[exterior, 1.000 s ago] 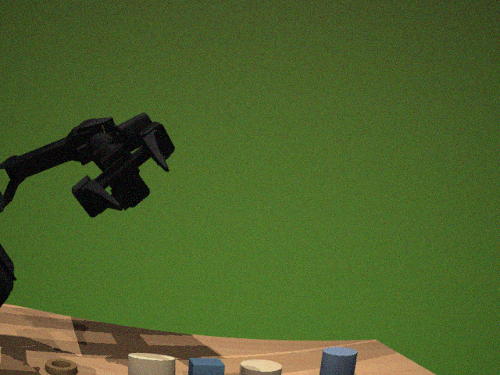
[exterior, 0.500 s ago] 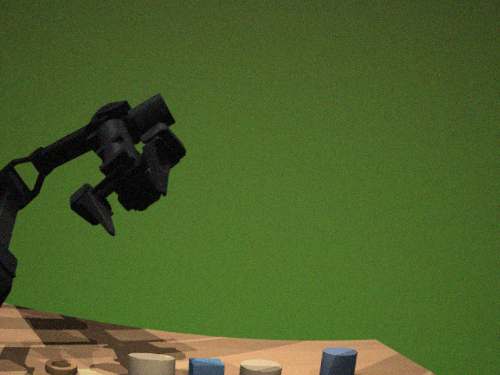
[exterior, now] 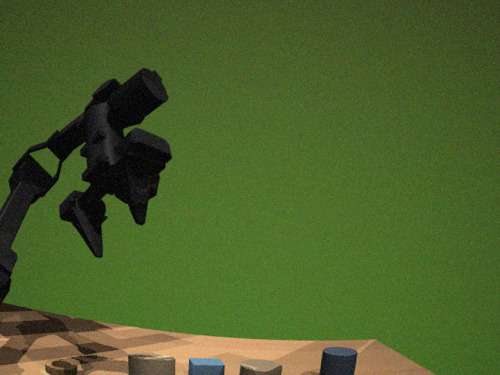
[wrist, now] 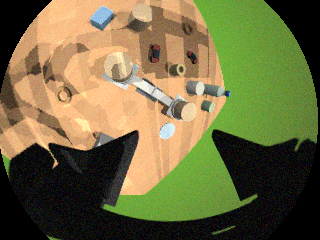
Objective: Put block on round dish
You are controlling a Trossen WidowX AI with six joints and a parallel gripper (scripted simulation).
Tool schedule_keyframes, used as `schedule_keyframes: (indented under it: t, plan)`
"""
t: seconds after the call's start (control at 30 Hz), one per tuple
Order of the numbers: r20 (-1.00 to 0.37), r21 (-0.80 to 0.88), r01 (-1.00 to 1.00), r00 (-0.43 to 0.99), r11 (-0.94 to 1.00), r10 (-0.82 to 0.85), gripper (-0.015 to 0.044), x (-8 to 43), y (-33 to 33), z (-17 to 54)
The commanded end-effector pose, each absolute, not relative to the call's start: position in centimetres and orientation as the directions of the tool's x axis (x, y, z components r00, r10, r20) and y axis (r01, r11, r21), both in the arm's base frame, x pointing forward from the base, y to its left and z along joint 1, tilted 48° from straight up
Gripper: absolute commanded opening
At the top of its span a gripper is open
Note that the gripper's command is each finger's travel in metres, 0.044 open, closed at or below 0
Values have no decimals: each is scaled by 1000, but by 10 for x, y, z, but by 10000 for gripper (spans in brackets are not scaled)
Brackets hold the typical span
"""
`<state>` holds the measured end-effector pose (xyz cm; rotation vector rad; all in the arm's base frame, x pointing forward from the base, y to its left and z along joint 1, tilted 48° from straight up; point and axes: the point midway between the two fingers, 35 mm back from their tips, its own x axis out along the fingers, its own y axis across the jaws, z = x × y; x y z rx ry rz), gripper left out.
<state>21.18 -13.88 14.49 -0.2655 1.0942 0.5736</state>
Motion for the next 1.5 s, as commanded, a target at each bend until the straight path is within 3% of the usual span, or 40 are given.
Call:
schedule_keyframes:
  t: [0.0,0.53,1.03,1.47]
  plan:
    - [-858,166,-520,343,838,383,440,206,-139,130]
    - [-632,496,-297,521,816,574,440,185,-151,89]
    - [-391,719,-121,745,685,541,440,167,-163,67]
    - [-428,833,24,660,553,617,440,187,-148,72]
